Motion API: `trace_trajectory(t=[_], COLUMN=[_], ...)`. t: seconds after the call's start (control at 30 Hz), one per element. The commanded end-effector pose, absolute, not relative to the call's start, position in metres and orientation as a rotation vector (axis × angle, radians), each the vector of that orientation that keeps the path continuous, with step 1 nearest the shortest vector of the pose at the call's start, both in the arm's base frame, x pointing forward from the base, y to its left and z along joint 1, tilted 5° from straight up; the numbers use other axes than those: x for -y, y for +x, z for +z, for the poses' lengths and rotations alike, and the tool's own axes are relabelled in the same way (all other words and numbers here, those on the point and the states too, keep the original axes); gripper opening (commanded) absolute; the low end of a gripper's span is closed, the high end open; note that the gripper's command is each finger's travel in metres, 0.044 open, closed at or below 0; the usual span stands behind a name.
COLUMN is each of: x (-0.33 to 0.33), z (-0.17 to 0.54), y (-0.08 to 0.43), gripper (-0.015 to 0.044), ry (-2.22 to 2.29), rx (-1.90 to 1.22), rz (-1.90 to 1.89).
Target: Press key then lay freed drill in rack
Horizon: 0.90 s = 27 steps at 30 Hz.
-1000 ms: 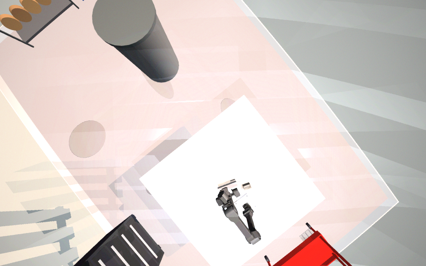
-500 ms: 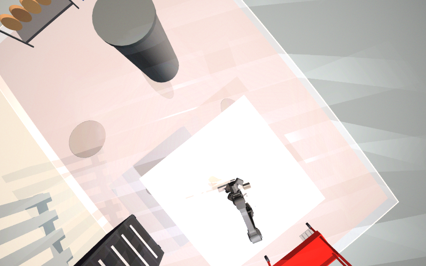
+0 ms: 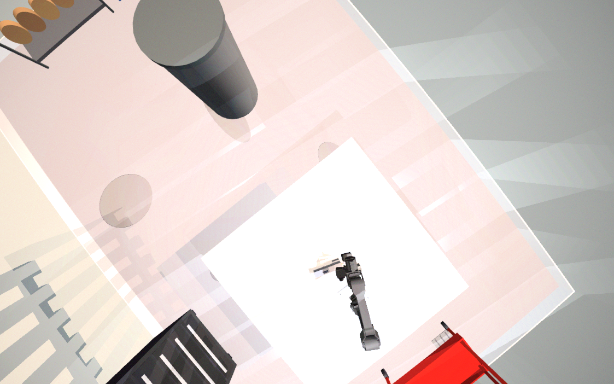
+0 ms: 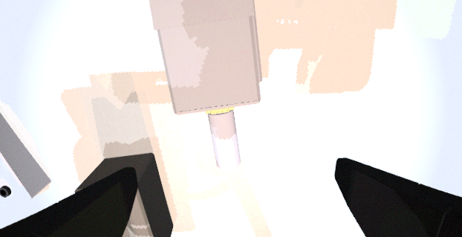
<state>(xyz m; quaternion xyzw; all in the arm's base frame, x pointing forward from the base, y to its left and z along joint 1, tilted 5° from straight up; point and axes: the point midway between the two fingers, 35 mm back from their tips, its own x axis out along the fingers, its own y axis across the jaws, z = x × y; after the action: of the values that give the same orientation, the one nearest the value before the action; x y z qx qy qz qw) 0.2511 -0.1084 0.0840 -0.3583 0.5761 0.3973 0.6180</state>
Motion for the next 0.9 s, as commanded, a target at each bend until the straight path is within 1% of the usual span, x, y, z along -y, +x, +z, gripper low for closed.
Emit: trace_trajectory(t=[0.0, 0.47, 0.87], x=[0.116, 0.116, 0.111], z=[0.078, 0.077, 0.06], y=[0.244, 0.244, 0.247], gripper=[0.044, 0.044, 0.044], ry=[-0.919, -0.919, -0.918], rx=[-1.285, -1.285, -1.285], rz=[0.99, 0.99, 0.99])
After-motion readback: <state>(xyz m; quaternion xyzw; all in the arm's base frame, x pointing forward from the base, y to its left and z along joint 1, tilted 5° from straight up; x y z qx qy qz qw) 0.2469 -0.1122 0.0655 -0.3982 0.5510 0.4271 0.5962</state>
